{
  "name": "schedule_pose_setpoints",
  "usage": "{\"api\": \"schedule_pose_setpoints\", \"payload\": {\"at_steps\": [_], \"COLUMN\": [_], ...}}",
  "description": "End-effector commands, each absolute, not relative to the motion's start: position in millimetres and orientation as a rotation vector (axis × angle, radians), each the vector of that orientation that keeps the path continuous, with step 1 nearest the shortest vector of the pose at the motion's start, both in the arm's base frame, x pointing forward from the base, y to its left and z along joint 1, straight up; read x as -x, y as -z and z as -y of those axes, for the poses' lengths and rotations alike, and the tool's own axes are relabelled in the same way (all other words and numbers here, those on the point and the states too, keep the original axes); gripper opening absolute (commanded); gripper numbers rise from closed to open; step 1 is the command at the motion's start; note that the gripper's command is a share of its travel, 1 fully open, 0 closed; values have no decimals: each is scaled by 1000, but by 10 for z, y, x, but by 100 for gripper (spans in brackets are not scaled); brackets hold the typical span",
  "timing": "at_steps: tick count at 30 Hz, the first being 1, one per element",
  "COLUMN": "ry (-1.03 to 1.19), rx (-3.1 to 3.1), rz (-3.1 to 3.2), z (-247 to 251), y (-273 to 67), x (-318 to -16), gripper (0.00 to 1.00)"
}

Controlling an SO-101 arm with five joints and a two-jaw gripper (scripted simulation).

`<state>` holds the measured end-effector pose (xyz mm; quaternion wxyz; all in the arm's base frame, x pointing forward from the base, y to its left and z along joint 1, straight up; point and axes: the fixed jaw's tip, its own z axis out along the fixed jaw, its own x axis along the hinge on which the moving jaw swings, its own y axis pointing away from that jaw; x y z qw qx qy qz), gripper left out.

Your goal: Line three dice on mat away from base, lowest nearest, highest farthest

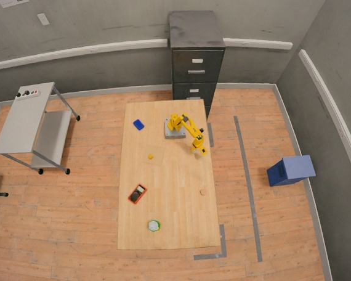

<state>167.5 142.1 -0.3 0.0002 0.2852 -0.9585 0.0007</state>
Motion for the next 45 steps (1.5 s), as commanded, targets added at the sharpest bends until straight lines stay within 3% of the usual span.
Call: {"api": "schedule_pose_setpoints", "payload": {"at_steps": [1,20,45], "ry": [-2,-2,-2], "rx": [-894,-894,-894], "rz": [3009,3009,3009], "z": [-1427,-1426,-1418], "y": [46,338,431], "x": [-1651,-1648,-1641], "gripper": [31,31,31]}}
